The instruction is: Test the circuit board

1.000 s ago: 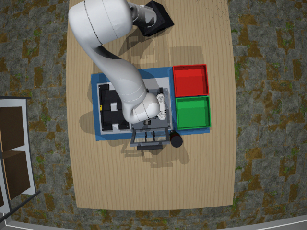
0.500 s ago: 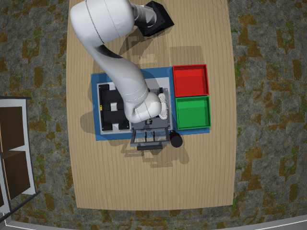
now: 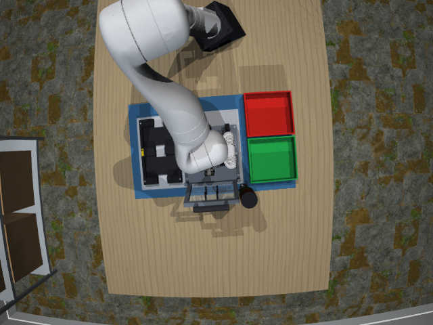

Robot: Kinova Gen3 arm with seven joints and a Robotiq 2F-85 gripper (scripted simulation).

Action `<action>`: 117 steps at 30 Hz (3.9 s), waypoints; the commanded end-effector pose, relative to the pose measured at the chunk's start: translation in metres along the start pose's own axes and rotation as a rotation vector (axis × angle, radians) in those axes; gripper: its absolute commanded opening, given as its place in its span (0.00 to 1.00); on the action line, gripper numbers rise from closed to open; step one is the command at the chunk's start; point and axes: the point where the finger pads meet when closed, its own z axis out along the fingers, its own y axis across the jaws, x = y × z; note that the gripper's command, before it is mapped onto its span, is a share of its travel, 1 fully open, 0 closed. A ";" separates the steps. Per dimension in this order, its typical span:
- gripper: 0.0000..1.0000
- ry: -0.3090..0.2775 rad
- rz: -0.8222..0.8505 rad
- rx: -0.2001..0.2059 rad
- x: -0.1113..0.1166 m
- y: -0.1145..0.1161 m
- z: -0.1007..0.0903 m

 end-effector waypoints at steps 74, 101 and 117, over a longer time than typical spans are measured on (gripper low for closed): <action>0.77 0.001 0.000 -0.001 0.000 0.000 0.045; 0.77 0.001 0.000 -0.001 0.000 0.000 0.046; 0.77 0.001 0.000 -0.001 0.000 0.000 0.046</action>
